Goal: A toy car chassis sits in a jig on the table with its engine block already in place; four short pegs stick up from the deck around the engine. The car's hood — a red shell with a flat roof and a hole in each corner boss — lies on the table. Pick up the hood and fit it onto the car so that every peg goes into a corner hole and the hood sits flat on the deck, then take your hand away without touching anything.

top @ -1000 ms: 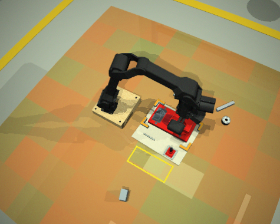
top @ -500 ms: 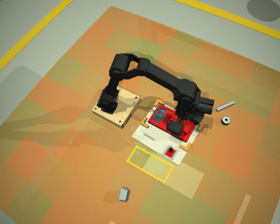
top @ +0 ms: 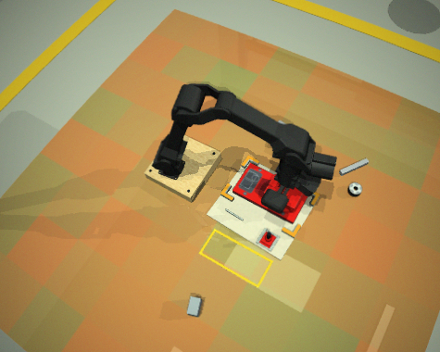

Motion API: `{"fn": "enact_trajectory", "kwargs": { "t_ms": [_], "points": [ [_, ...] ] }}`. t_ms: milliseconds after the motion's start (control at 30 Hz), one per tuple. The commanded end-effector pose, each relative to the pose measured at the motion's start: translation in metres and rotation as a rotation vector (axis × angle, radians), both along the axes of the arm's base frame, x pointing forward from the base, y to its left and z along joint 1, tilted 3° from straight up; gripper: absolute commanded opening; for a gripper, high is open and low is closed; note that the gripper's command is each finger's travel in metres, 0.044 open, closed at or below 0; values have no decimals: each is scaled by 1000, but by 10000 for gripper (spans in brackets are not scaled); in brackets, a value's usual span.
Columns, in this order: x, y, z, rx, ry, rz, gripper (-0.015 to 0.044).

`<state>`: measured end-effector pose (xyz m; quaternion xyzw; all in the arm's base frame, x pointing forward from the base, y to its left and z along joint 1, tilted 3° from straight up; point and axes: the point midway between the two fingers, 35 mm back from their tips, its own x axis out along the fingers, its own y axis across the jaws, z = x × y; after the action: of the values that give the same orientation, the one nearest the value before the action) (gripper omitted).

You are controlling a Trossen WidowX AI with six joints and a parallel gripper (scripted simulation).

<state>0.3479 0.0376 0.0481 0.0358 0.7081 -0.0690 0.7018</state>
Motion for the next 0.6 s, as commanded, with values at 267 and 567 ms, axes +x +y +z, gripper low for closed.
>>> {"fn": "enact_trajectory", "kwargs": {
  "t_ms": [267, 567],
  "points": [
    [0, 1, -3, 4, -2, -3, 0],
    [0, 0, -7, 4, -2, -3, 0]
  ]
}}
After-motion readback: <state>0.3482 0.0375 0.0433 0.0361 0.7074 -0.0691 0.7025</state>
